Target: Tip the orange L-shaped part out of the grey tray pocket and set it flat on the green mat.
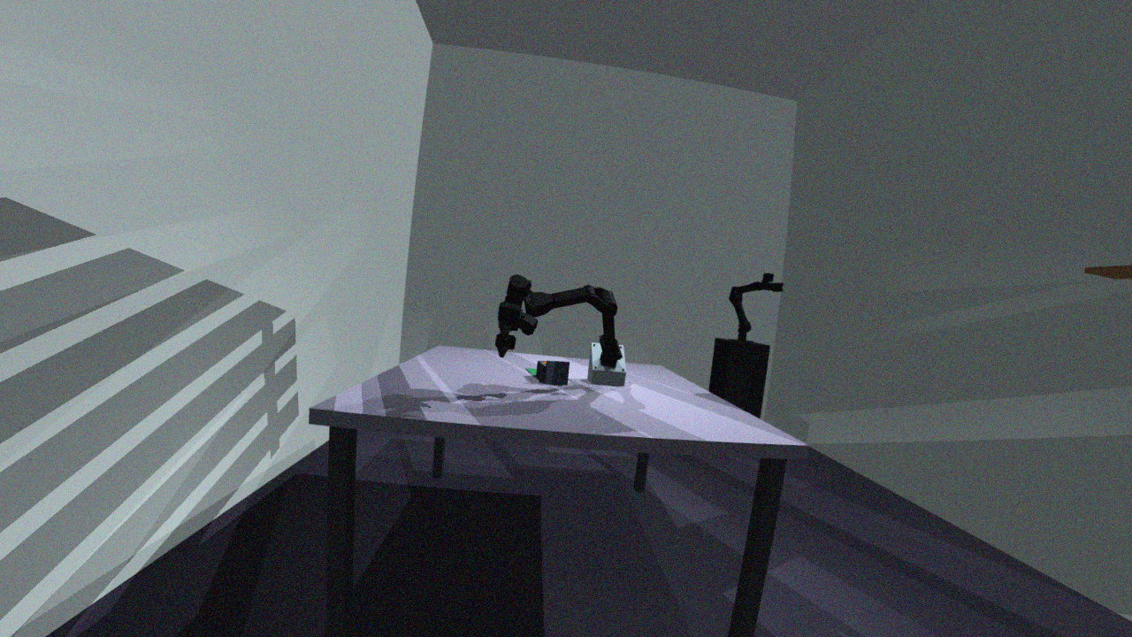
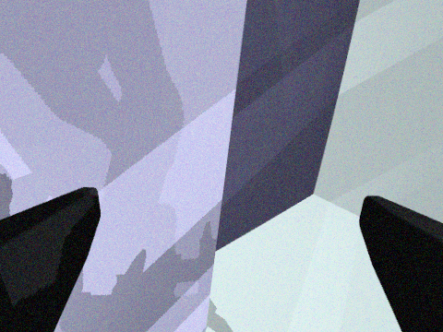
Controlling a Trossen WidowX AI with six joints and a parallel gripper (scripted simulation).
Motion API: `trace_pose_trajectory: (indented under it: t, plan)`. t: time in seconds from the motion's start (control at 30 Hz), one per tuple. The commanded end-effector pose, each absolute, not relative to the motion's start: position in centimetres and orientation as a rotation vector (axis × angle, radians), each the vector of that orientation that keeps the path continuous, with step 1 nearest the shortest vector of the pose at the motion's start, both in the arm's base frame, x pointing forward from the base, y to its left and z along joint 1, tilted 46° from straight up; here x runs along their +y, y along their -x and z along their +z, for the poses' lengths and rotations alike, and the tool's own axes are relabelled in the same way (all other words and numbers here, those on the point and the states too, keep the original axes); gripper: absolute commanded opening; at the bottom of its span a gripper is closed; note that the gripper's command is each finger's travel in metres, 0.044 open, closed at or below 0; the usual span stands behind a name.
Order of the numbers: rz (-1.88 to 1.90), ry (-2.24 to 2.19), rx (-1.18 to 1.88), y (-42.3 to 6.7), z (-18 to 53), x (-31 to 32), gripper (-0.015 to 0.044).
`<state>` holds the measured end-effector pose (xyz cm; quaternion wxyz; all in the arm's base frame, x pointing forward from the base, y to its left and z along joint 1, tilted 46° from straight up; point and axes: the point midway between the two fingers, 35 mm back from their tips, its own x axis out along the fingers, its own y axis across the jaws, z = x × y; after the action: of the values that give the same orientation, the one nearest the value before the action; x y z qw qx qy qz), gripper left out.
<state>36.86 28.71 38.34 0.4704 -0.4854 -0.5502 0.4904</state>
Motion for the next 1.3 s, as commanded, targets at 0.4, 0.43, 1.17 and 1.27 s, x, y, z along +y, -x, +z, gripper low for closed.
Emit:
trace_pose_trajectory:
  t: [0.4, 0.43, 1.17, 1.27]
  plan:
    - [1.311, 0.707, -0.125, -40.9, 25.1, 17.4, 0.0180]
    - [1.304, 0.668, -0.050, -40.7, 24.2, 16.5, 0.0180]
    - [0.929, -0.285, 1.350, -23.7, 12.6, 4.2, 0.0180]
    - [0.898, -0.354, 1.430, -22.1, 12.6, 3.9, 0.0180]
